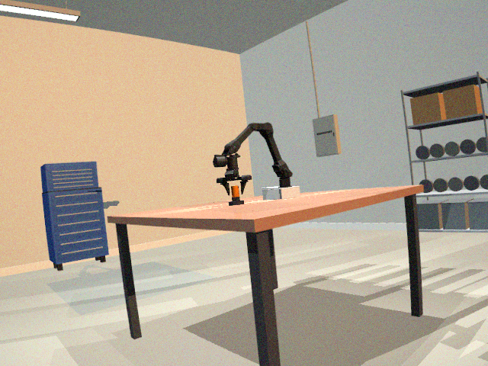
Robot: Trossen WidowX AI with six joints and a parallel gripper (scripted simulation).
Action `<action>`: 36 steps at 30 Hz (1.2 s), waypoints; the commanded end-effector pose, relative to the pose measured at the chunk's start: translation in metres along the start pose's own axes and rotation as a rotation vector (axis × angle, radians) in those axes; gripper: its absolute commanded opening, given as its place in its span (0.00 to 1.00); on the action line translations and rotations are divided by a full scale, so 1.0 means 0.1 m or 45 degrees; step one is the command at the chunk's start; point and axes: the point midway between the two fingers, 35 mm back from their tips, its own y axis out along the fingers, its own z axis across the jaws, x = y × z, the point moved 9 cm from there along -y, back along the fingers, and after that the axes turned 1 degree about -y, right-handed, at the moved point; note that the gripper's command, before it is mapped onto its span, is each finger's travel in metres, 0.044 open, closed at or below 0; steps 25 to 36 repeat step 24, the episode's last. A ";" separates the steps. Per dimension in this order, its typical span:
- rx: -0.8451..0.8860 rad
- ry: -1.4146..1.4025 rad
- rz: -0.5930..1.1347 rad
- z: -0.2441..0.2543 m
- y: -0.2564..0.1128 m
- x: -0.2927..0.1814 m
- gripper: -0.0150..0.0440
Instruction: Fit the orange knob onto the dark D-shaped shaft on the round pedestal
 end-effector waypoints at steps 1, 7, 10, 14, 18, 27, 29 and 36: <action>0.000 0.000 0.001 0.00 0.00 0.00 1.00; 0.000 0.000 0.001 0.00 0.00 0.00 1.00; 0.000 0.000 0.001 -0.01 -0.10 0.01 1.00; -0.001 0.000 0.000 -0.02 -0.72 0.02 1.00; -0.001 0.000 0.000 0.00 -0.96 0.00 1.00; -0.002 0.000 0.000 -0.03 -0.96 0.04 1.00; -0.002 0.000 0.000 -0.03 -0.96 0.04 1.00; -0.002 0.000 0.000 -0.03 -0.96 0.04 1.00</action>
